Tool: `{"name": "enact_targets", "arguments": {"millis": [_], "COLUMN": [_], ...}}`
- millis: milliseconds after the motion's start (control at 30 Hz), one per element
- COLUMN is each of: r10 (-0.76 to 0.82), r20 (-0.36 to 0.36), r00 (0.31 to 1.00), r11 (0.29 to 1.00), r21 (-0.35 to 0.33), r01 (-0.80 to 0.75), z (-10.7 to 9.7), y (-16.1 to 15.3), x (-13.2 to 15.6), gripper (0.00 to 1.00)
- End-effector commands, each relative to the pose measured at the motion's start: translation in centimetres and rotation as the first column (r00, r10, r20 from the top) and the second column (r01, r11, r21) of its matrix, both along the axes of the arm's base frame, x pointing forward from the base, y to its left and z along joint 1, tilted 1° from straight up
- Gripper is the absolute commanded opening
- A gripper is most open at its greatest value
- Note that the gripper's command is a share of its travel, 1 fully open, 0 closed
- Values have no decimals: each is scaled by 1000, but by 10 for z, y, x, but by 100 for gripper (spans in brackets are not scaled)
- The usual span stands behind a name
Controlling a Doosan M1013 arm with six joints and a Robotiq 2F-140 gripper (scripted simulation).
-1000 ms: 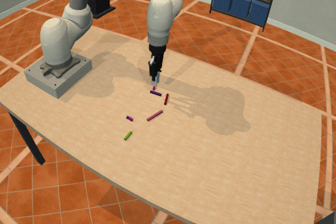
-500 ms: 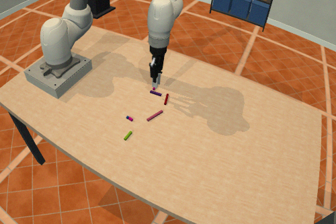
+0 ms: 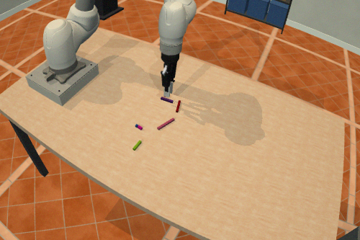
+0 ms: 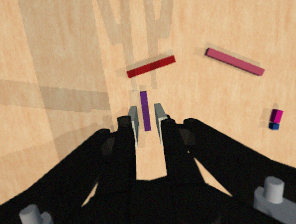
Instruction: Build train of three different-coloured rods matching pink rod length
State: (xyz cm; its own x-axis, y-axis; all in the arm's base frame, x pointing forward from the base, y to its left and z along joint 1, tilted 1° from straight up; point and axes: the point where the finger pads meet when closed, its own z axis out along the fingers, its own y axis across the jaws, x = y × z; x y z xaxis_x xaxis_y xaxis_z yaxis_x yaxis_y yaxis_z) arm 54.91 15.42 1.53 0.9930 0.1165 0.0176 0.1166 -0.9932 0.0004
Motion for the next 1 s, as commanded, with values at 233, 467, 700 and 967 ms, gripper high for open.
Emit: {"name": "enact_targets", "arguments": {"millis": [233,467,700,967], "r10": [6,6,6,6], "r20": [-6,-6,-6,-6], "r00": [1000,1000,1000,1000], "r11": [1000,1000,1000,1000], "r21": [1,1,1,1], "r01": [-6,-6,-6,-6], "z": [-18,-23,-25,-26], "y": [1,1,1,1], "x": [-4,-4,-4,-4], "gripper": [15,15,15,15]}}
